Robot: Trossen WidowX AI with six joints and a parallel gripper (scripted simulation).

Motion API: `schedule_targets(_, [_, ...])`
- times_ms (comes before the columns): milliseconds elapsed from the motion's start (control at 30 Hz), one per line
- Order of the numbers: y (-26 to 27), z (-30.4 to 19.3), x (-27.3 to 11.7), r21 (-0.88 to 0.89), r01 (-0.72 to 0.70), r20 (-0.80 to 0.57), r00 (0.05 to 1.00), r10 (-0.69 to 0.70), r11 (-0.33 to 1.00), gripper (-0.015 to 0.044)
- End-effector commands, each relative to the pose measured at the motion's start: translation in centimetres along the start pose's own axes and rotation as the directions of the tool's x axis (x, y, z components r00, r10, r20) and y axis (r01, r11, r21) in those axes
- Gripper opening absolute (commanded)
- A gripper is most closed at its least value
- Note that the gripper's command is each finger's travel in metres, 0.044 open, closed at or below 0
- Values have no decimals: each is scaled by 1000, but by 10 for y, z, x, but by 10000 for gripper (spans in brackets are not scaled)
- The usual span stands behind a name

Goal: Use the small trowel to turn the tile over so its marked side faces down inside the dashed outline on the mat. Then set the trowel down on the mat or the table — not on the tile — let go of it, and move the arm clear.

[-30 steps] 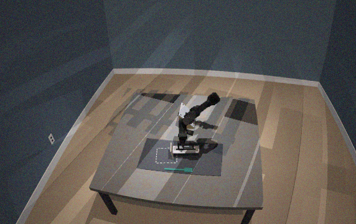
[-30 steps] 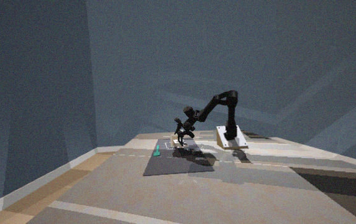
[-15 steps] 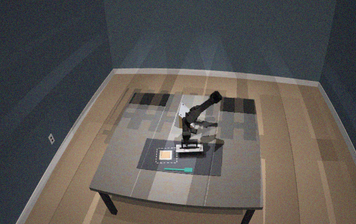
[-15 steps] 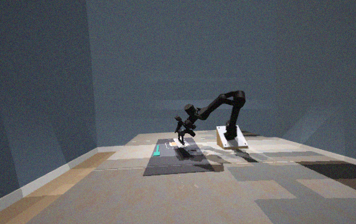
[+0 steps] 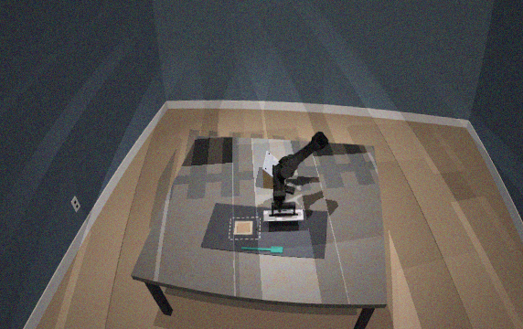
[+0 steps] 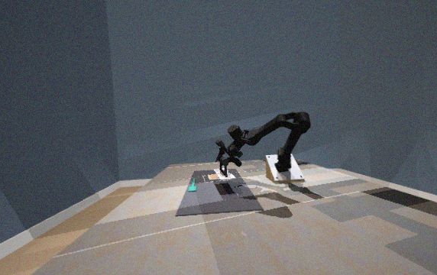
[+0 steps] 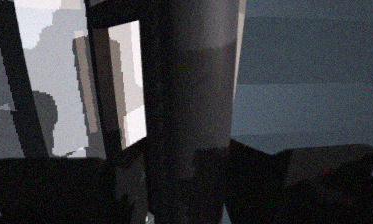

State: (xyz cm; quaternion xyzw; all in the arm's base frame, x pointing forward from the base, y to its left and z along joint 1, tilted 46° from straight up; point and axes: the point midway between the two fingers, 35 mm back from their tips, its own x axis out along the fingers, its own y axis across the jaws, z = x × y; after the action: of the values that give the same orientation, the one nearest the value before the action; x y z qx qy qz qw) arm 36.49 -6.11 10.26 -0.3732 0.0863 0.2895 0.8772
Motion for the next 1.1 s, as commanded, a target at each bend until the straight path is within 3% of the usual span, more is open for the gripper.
schedule_targets(0, [-2,0,-1,4,8,-8,1000,-8,1000,0])
schedule_targets(1067, [-1,1,-1,-2,2,0,1000,-2,1000,0])
